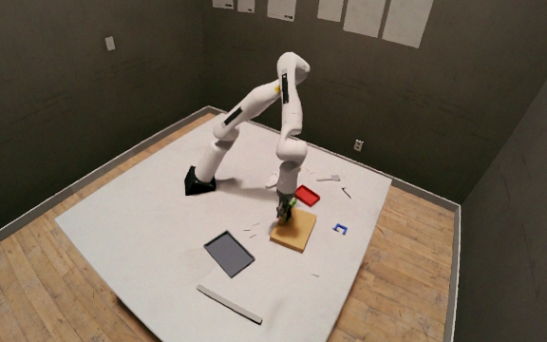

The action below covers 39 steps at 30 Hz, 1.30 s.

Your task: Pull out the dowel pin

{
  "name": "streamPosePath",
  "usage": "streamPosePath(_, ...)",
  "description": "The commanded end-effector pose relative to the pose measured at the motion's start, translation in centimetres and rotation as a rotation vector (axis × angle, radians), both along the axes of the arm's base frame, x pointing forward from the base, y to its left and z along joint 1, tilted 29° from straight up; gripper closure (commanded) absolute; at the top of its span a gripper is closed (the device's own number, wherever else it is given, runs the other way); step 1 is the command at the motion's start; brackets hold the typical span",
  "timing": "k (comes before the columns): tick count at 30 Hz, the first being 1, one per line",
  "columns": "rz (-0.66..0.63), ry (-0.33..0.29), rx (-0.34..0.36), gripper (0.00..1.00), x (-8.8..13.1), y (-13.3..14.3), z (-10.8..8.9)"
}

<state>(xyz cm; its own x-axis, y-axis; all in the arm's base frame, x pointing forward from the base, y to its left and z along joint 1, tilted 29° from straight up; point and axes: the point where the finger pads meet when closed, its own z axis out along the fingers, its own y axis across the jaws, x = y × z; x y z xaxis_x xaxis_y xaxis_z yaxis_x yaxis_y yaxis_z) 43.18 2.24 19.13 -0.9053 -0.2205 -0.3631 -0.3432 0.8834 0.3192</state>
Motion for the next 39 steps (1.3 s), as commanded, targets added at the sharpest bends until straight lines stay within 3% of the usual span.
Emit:
streamPosePath(1,0.002,-0.001,-0.001,0.66,0.0,0.2,-0.3)
streamPosePath(39,0.002,-0.001,-0.001,0.66,0.6,1.1,-2.3)
